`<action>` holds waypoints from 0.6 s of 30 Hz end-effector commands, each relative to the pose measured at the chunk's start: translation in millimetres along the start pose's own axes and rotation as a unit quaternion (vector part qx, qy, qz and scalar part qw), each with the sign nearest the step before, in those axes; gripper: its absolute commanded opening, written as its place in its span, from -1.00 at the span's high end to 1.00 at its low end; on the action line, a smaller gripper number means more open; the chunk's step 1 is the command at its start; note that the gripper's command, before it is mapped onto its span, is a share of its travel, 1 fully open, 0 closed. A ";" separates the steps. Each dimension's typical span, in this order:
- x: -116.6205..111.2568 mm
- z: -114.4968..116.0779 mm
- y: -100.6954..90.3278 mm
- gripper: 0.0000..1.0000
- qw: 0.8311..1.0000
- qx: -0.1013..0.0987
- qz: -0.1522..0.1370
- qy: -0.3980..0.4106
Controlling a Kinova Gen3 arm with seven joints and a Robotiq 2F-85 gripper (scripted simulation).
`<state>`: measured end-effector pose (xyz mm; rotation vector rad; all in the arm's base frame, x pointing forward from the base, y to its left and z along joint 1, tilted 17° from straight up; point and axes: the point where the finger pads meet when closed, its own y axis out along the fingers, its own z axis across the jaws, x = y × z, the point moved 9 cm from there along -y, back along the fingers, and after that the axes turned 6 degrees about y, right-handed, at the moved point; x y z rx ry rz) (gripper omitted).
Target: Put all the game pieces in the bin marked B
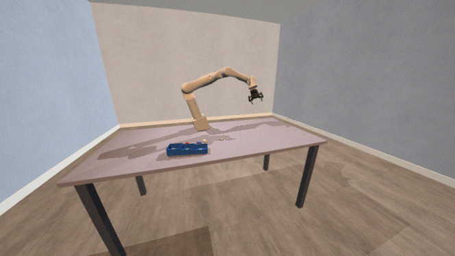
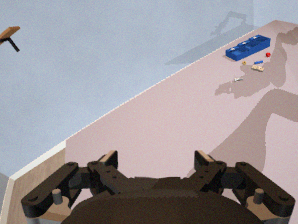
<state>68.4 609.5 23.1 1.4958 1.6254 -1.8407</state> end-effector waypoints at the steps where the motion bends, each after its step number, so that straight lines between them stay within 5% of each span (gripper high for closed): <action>1: -0.9 -0.8 -1.1 -1.00 1.000 -0.001 -0.001 0.001; 17: -0.9 -0.8 -1.1 -1.00 1.000 -0.001 -0.001 0.001; 18: 4.5 2.4 4.4 0.82 1.000 -0.001 -0.001 0.001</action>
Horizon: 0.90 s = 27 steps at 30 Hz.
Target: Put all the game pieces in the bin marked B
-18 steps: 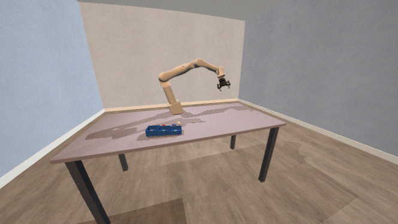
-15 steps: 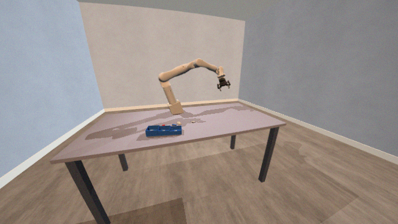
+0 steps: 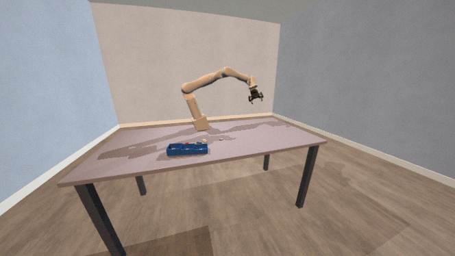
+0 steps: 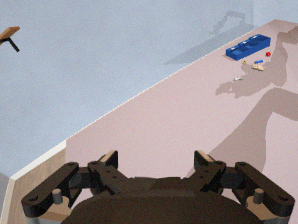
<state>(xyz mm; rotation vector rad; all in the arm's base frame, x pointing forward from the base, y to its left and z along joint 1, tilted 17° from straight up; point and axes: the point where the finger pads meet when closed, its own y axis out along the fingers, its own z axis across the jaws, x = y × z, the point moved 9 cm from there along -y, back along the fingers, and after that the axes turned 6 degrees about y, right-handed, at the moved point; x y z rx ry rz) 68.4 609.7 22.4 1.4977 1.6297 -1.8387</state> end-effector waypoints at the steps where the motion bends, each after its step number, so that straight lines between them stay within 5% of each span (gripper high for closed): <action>1: 9.3 5.8 9.5 0.82 1.000 0.000 0.000 0.000; 5: 18.6 11.5 19.1 0.82 1.000 0.000 0.000 0.000; 8: -2.5 2.6 30.8 0.82 0.997 0.030 -0.013 0.065; 13: -20.5 -9.1 42.7 0.82 0.997 0.031 -0.014 0.067; 18: -42.0 -18.6 59.1 0.82 0.990 0.062 -0.023 0.124; 23: -57.3 -22.2 71.9 0.82 0.990 0.062 -0.023 0.124; 27: -85.9 -29.3 93.9 0.82 0.978 0.093 -0.030 0.183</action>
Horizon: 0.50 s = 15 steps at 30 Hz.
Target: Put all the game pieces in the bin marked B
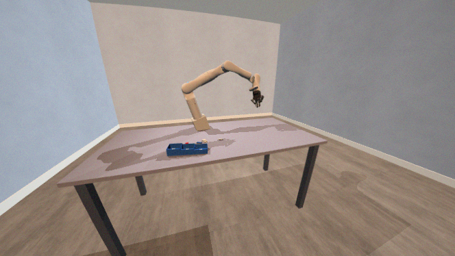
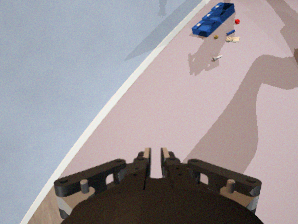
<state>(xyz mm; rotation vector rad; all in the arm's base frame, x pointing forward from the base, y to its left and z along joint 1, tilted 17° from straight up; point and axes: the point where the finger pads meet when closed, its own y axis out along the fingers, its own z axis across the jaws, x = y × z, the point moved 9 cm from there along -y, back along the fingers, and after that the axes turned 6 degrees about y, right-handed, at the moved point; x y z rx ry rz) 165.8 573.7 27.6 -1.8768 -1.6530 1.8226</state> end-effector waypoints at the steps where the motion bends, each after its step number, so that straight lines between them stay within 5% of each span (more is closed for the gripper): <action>1: -26.6 -22.4 12.9 0.82 1.000 0.009 -0.002 0.020; 6: -29.4 -24.0 15.0 0.82 1.000 0.009 -0.002 0.020; 9: -50.1 -37.3 29.1 0.82 0.996 0.040 -0.007 0.082; 15: -73.3 -47.2 45.2 0.82 0.993 0.051 -0.008 0.104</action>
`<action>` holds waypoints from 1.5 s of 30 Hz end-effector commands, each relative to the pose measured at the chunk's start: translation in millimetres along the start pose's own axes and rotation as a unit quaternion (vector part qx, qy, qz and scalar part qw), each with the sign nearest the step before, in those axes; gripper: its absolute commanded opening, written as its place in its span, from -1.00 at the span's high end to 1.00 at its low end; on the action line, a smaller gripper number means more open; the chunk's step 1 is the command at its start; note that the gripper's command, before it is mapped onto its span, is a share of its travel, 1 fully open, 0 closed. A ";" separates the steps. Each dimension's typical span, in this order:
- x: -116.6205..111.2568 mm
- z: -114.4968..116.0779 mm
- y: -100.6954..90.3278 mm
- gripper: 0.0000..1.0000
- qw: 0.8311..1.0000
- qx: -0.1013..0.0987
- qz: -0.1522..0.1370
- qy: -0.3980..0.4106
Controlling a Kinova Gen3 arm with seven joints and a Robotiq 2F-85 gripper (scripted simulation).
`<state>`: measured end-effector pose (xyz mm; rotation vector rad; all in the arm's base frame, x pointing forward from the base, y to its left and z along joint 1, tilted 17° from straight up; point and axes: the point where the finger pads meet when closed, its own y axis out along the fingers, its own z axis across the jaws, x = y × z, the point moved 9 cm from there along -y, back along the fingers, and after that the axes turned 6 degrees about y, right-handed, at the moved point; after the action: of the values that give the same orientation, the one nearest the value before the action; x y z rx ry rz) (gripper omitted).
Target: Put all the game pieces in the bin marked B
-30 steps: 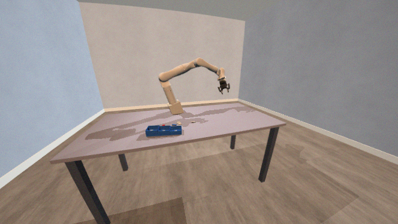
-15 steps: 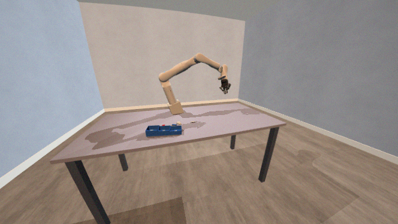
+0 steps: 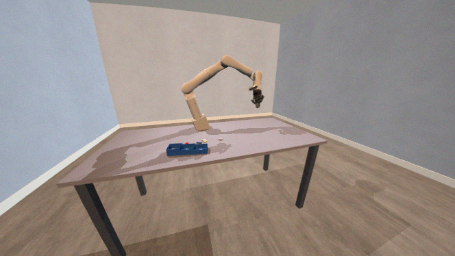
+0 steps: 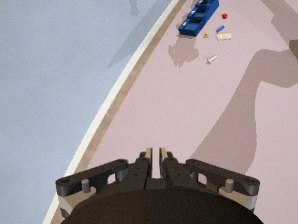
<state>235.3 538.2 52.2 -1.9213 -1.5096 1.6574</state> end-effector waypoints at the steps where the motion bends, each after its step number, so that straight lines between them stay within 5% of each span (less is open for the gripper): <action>1: -19.1 -17.1 6.4 0.82 0.999 0.022 -0.004 0.045; 8: -41.6 -29.6 21.4 0.82 0.997 0.031 -0.005 0.065; 11: -63.2 -41.8 34.7 0.82 0.990 0.062 -0.006 0.130; 16: -79.7 -47.3 45.1 0.82 0.990 0.062 -0.006 0.130; 19: -102.6 -56.6 58.4 0.82 0.976 0.092 -0.005 0.197; 25: -119.7 -59.9 68.3 0.82 0.976 0.092 -0.005 0.197; 28: -143.6 -66.2 81.4 0.82 0.957 0.121 -0.002 0.263; 32: -160.8 -67.4 90.7 0.82 0.957 0.121 -0.002 0.264; 35: -185.4 -70.4 103.2 0.82 0.933 0.149 0.003 0.329; 42: -210.8 -69.6 115.7 0.82 0.922 0.158 0.005 0.353; 45: -235.2 -68.3 127.0 0.82 0.900 0.176 0.009 0.398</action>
<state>385.9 347.7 126.0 -2.0108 -0.8349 0.8930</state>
